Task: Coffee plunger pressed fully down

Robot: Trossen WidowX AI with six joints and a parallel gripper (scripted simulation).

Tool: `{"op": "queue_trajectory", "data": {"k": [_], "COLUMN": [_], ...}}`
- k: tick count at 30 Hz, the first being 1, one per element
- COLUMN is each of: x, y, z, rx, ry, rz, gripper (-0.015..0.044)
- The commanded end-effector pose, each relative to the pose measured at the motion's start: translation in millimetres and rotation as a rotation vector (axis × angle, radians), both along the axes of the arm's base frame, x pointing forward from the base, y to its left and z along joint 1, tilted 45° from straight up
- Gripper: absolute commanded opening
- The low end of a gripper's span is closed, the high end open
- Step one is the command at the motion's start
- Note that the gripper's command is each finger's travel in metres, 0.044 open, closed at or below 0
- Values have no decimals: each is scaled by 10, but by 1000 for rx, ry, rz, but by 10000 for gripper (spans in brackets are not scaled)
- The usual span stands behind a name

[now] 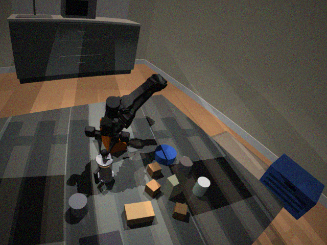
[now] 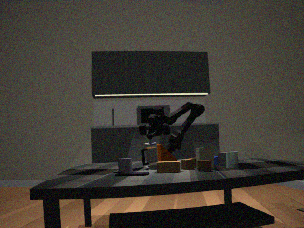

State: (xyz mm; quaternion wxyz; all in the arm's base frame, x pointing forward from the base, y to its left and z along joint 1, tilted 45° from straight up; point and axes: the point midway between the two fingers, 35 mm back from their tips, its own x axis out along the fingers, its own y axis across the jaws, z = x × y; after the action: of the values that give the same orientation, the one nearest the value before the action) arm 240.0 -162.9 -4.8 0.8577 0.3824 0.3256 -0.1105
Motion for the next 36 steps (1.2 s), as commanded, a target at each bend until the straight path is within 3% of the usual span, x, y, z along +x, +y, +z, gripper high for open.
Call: {"op": "queue_trajectory", "data": {"k": [1,36], "x": [-15,15], "y": [98,25], "z": [-99,-80], "rx": [47,25], "ry": [24,15], "rz": [7,4], "gripper": [125,125]}}
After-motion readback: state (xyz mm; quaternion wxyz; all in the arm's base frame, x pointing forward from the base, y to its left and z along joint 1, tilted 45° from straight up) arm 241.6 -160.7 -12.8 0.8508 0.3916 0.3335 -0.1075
